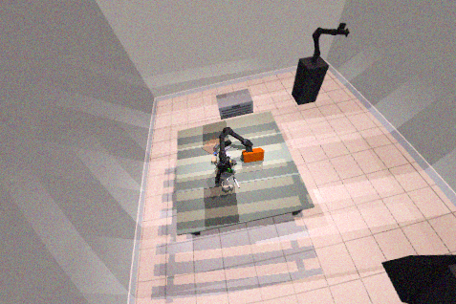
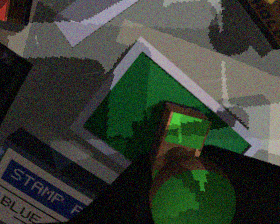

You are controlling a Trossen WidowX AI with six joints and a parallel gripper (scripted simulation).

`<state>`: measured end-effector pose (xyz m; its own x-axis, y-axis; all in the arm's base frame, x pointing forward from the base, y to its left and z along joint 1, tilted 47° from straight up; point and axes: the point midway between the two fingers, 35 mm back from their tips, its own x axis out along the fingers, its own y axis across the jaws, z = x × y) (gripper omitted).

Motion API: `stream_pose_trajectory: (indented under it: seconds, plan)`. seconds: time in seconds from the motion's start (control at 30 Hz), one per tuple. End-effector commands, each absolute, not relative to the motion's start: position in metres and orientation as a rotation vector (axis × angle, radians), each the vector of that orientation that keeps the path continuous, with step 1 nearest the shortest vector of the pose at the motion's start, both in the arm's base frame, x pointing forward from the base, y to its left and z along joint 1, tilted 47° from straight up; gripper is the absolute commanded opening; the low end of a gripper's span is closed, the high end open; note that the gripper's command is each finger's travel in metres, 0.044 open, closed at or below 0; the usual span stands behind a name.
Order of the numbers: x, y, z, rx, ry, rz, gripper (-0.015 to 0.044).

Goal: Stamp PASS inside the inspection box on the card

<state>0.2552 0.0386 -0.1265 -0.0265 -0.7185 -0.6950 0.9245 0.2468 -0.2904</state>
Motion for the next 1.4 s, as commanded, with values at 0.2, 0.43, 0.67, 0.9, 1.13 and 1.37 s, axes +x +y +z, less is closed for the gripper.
stream_pose_trajectory:
  seconds: [0.2, 0.43, 0.67, 0.9, 1.13, 1.37]
  plan:
    - [0.2551, 0.0363, -0.1278, 0.292, 0.876, -1.344, 0.0000]
    - [0.2550, 0.0352, -0.1288, 0.291, 0.876, -1.345, 0.0000]
    - [0.2550, 0.0343, -0.1296, 0.291, 0.876, -1.345, 0.0000]
    - [0.2549, 0.0337, -0.1302, 0.291, 0.876, -1.345, 0.0000]
    - [0.2549, 0.0337, -0.1302, 0.291, 0.876, -1.345, 0.0000]
    - [0.2549, 0.0334, -0.1305, 0.291, 0.876, -1.345, 0.0000]
